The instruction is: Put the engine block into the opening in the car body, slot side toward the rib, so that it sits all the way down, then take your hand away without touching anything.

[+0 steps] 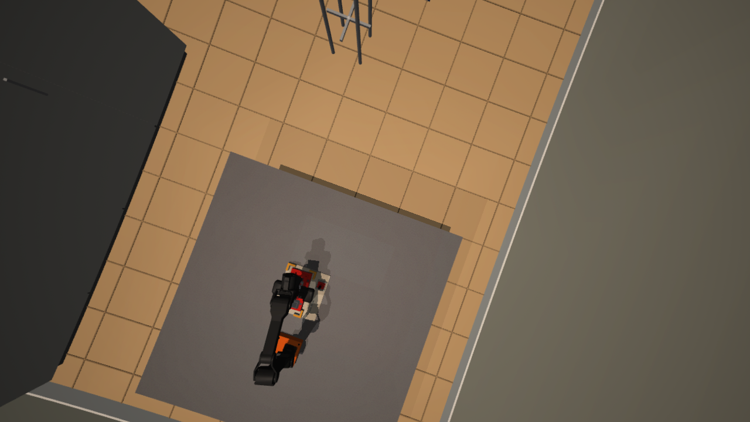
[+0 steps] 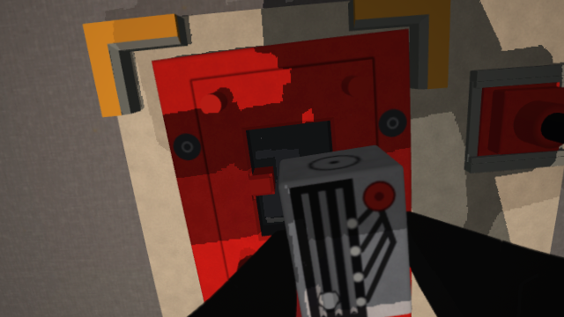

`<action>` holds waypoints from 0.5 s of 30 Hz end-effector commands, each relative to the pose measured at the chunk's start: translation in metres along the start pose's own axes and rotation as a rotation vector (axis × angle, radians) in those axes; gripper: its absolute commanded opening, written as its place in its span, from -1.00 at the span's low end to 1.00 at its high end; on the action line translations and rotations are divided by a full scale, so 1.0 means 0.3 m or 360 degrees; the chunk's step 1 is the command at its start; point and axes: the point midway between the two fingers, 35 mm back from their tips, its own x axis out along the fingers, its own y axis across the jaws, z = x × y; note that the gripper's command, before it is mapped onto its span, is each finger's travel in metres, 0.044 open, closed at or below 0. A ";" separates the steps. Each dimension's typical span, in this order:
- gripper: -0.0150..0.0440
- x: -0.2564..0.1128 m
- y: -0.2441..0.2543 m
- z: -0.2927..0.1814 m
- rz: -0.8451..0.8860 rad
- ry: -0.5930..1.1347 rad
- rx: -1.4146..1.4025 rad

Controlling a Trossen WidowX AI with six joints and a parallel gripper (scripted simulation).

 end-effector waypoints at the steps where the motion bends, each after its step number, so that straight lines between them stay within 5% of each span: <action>1: -0.49 0.012 0.040 0.015 0.0012 -0.0007 0.0064; 3: -0.49 0.014 0.046 0.017 0.0012 -0.0007 0.0074; 9: 0.04 0.013 0.045 0.017 0.0012 -0.0006 0.0118; 15: 0.05 0.014 0.045 0.017 0.0012 -0.0006 0.0113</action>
